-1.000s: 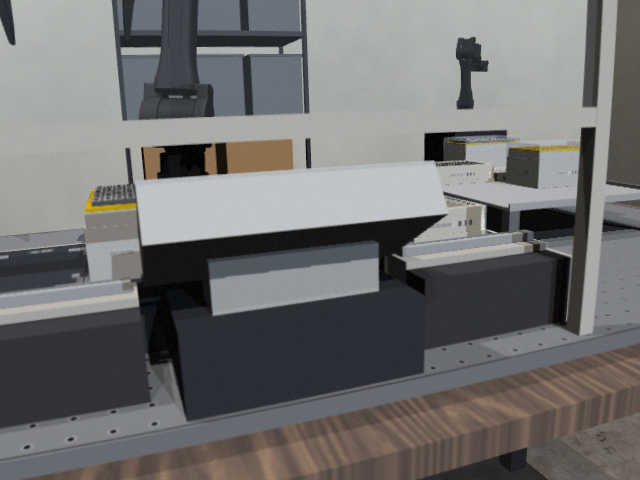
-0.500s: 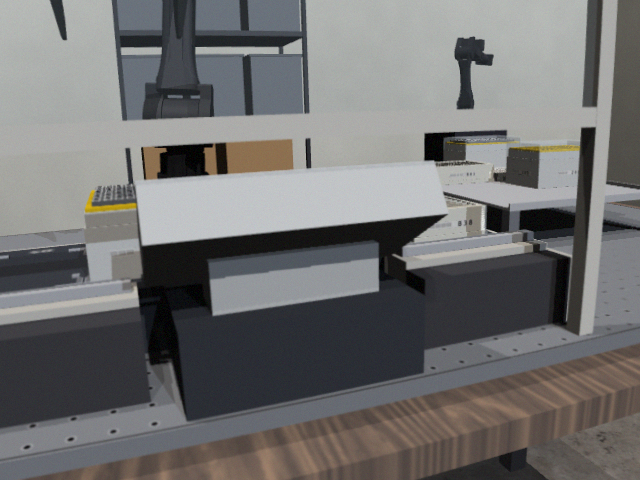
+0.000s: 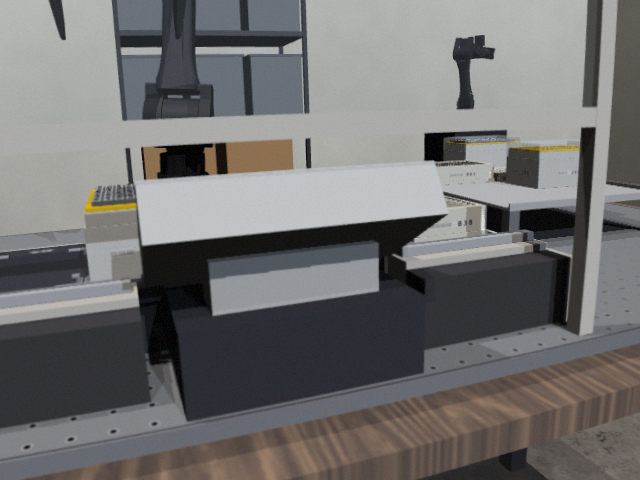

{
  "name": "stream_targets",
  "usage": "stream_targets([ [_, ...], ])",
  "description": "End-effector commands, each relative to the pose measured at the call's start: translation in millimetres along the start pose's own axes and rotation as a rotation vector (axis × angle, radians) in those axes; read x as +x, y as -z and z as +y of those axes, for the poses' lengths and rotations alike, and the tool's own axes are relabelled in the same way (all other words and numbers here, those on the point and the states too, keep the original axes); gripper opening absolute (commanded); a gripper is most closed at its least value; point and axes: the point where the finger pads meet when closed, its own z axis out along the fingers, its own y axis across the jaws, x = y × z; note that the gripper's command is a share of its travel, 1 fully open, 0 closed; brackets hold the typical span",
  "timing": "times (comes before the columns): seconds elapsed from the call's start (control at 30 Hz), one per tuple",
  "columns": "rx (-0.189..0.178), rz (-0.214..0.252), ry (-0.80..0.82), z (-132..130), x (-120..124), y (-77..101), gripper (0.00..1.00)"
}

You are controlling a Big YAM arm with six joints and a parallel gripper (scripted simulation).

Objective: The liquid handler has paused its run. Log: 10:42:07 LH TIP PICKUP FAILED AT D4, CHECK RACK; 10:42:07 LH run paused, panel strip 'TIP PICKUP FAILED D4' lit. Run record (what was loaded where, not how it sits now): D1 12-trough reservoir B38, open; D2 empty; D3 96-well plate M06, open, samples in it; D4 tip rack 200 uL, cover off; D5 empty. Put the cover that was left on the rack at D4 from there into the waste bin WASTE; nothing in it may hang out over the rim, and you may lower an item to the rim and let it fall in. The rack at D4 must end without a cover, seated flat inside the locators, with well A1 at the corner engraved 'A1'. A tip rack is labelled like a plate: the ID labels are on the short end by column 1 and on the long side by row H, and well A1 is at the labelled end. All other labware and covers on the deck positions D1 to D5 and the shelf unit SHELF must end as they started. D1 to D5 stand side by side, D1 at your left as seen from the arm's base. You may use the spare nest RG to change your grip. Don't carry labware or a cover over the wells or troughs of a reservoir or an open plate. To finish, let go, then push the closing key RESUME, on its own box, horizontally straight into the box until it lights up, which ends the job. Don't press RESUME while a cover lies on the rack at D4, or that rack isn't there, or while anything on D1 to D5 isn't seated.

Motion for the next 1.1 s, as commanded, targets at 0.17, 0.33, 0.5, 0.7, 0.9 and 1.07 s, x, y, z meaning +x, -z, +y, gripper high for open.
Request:
stream_targets([
  [0.17, 0.02, -0.077, -0.008, -7, -20, 27.6, 1.0],
  [0.33, 0.02, -0.077, -0.008, -7, -20, 27.6, 1.0],
  [0.5, 0.02, -0.077, -0.008, -7, -20, 27.6, 1.0],
  [0.7, 0.003, -0.011, -0.012, -4, -7, -8.3, 1.0],
  [0.9, 0.002, -0.011, -0.003, -1, -8, -21.8, 1.0],
  [1.07, 0.002, -0.011, 0.0, 2, -8, -38.7, 1.0],
])
